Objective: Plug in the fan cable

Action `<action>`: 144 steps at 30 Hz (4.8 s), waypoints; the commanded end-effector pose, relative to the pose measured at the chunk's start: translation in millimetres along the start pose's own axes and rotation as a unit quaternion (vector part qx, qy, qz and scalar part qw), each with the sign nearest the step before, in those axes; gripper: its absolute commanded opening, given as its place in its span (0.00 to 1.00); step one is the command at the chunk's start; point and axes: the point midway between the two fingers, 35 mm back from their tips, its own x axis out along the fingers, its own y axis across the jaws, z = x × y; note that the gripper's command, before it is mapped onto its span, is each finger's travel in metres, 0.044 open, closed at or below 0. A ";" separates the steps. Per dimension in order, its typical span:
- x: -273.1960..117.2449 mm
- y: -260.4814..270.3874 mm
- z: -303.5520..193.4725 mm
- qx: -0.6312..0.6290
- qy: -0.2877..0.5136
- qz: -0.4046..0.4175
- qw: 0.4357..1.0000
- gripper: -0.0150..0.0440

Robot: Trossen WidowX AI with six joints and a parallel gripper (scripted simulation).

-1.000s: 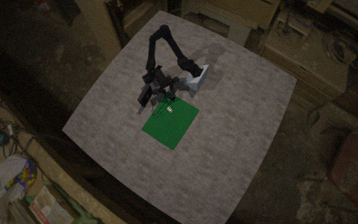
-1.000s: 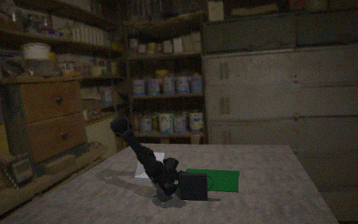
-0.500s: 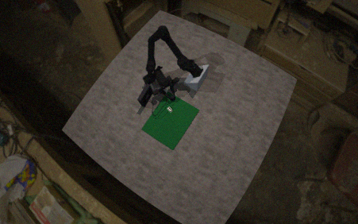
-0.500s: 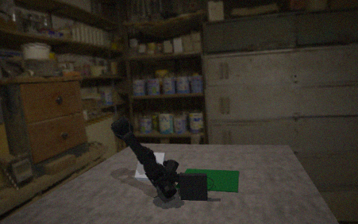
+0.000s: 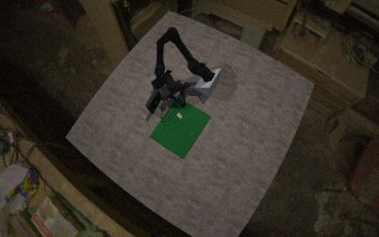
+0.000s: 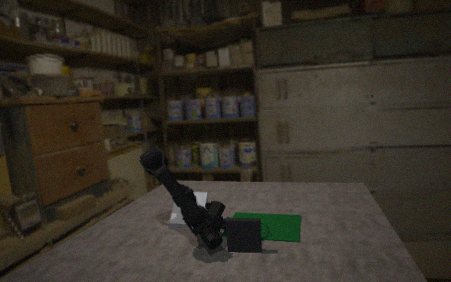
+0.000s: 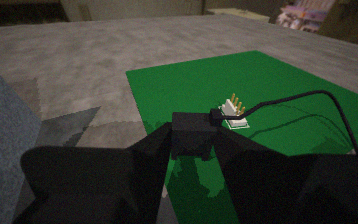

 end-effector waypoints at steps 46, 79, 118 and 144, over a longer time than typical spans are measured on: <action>0.0 0.0 0.0 0.000 0.000 0.000 1.000 0.60; -64.9 -4.5 9.2 -0.001 0.003 0.000 1.000 0.60; -74.9 31.9 33.5 0.078 0.168 0.197 0.963 0.60; -72.6 27.5 37.4 0.070 0.452 0.157 0.875 0.60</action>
